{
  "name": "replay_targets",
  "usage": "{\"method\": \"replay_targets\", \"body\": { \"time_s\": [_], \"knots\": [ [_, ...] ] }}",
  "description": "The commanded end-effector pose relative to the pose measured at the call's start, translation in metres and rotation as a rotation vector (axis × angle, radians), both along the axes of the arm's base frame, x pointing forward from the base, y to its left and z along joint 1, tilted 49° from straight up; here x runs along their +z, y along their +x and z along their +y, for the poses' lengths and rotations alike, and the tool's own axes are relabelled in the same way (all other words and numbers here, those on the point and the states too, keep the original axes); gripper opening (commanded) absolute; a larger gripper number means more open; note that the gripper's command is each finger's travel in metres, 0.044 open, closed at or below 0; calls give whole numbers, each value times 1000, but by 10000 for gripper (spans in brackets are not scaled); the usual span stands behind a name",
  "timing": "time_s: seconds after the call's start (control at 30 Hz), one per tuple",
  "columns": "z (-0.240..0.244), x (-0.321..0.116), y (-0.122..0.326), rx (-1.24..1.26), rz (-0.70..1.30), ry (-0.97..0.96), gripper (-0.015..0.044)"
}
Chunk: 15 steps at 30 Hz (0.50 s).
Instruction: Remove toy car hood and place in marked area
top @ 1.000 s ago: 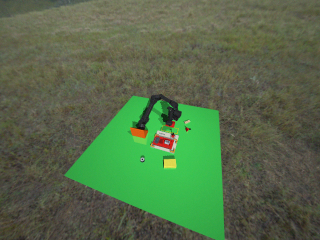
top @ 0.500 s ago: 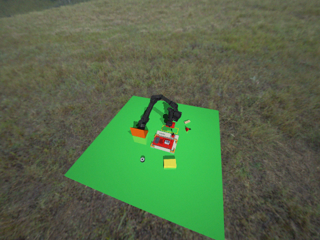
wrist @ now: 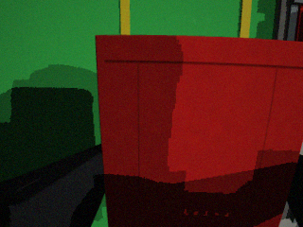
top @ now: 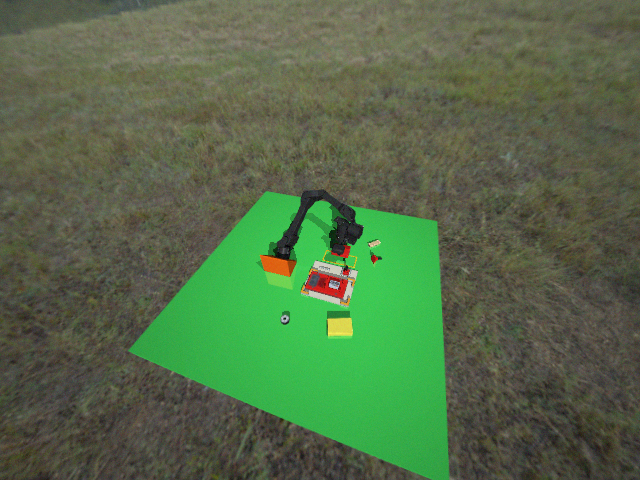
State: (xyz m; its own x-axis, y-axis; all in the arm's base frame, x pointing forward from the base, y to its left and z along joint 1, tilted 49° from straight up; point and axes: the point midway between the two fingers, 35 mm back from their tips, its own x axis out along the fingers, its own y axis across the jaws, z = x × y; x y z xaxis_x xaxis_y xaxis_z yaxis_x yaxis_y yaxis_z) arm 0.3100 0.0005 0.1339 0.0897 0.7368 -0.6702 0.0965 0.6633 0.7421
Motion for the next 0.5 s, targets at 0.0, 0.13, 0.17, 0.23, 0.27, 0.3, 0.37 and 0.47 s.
{"method": "replay_targets", "body": {
  "time_s": [0.0,0.13,0.17,0.23,0.27,0.3,0.37,0.47],
  "knots": [
    [3,-1,0,-3,-2,4,0],
    [6,-3,0,-3,-3,4,0],
    [6,-4,0,-3,-3,4,0],
    [7,-5,0,-3,-3,4,0],
    [8,-5,0,-3,-3,4,0],
    [9,-6,0,-3,-3,4,0],
    [10,-7,1,-3,-3,4,0],
    [12,-8,1,-3,-3,4,0]
  ]
}}
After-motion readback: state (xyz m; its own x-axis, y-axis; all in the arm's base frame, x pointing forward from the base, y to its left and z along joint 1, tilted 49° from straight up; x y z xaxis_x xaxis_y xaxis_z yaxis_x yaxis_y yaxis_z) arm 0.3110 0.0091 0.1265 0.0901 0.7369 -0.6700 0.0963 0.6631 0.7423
